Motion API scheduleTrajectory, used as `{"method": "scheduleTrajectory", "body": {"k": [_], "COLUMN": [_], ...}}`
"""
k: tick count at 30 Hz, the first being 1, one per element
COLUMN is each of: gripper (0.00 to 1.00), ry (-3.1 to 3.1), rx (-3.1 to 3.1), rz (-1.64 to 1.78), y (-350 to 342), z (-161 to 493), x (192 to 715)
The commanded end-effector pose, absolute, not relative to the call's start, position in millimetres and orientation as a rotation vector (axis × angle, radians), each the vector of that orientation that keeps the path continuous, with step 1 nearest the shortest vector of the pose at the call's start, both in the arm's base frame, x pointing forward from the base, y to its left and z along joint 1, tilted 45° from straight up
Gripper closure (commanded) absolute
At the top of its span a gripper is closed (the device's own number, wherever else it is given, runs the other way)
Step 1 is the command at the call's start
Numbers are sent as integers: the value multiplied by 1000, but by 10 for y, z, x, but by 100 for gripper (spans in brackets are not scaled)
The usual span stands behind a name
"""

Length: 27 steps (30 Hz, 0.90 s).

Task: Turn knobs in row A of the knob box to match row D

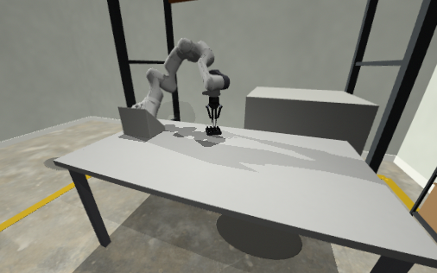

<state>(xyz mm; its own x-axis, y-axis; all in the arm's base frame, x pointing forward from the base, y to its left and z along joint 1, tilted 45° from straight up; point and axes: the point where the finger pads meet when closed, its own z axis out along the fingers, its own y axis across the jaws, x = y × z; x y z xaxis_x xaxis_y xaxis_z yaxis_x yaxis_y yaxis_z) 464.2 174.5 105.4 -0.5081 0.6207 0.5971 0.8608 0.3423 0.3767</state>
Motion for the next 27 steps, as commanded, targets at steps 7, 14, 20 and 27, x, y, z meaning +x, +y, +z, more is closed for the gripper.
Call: {"method": "scheduleTrajectory", "body": {"k": [7, 14, 20, 27], "gripper": [95, 95, 95, 95], "ry": [-2261, -2250, -2229, -2184], "rx": [-1310, -1322, -1346, -1396], "rz": [-960, -956, -948, -930], "y": [1766, 1766, 1766, 1766], "z": [1055, 1055, 1055, 1055], "x": [4642, 4642, 4642, 4642]}}
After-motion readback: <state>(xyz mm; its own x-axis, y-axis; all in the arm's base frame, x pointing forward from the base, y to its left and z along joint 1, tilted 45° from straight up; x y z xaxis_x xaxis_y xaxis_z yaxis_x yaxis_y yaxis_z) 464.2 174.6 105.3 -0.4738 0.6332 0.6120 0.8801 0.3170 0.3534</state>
